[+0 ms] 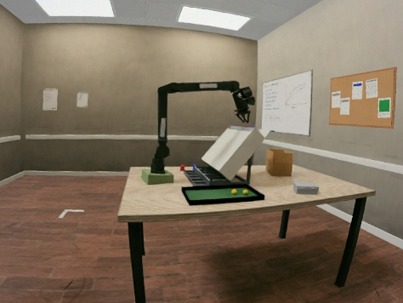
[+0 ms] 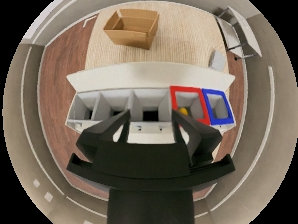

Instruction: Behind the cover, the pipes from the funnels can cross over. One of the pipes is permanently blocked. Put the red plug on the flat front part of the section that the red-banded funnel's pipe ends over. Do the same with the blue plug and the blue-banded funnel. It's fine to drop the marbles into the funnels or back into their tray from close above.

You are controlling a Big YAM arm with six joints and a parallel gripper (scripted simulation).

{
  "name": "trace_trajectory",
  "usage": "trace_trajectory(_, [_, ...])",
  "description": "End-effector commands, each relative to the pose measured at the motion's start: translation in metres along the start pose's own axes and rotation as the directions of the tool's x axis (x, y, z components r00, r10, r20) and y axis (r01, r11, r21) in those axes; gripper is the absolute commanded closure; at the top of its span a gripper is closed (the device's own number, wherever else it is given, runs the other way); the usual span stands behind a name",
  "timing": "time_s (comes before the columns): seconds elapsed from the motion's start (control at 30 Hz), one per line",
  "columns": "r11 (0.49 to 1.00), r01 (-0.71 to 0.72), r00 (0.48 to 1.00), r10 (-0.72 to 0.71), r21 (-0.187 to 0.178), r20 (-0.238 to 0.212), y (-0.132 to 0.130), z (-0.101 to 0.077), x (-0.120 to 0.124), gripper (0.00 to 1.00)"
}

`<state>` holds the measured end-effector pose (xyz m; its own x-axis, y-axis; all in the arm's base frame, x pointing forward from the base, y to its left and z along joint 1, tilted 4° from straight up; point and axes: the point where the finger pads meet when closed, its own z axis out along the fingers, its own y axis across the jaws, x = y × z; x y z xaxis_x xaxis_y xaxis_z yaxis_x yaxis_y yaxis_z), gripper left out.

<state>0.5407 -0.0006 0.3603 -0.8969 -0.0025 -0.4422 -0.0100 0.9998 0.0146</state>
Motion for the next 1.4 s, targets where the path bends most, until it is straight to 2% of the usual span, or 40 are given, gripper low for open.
trace_trajectory(0.0, [1.0, 0.002, 0.998, -0.002, -0.003, 0.067, 0.0008, -0.0302, -0.0195, 0.41])
trace_trajectory(1.2, [1.0, 0.0, 0.998, 0.0, -0.003, 0.067, 0.0012, -0.0302, -0.0195, 0.41])
trace_trajectory(1.37, [1.0, 0.0, 0.998, 0.0, -0.003, 0.067, 0.0013, -0.0344, -0.0224, 0.41])
